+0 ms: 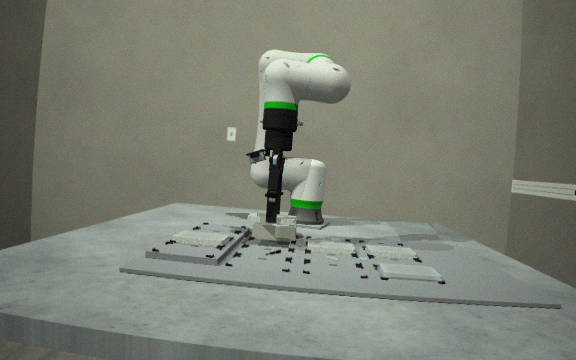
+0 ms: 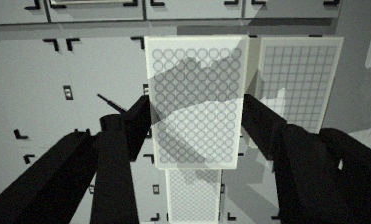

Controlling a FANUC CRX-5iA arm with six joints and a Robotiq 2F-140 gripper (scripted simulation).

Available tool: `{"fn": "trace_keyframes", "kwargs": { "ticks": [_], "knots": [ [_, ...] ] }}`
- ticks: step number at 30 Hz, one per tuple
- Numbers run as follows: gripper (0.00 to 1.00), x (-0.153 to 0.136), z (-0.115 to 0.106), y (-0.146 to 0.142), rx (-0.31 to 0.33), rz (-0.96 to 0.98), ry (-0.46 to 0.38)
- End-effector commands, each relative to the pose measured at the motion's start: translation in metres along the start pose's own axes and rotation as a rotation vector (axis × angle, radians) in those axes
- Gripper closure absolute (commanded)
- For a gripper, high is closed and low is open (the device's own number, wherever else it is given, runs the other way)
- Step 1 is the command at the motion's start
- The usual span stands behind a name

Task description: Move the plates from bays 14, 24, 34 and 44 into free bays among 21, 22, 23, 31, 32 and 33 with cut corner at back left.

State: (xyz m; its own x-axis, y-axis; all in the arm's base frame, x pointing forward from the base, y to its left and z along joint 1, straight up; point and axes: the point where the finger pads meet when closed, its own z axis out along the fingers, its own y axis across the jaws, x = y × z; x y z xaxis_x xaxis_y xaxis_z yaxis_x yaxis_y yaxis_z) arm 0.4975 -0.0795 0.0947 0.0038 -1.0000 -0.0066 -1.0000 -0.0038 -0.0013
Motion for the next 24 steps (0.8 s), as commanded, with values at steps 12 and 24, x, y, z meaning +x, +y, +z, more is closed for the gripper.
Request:
{"fn": "trace_keyframes", "kwargs": {
  "ticks": [12,24],
  "knots": [
    [0.9,0.001,0.016,0.0,0.002,0.0,0.0],
    [0.9,0.001,0.029,0.0,0.002,0.0,0.0]
  ]
}}
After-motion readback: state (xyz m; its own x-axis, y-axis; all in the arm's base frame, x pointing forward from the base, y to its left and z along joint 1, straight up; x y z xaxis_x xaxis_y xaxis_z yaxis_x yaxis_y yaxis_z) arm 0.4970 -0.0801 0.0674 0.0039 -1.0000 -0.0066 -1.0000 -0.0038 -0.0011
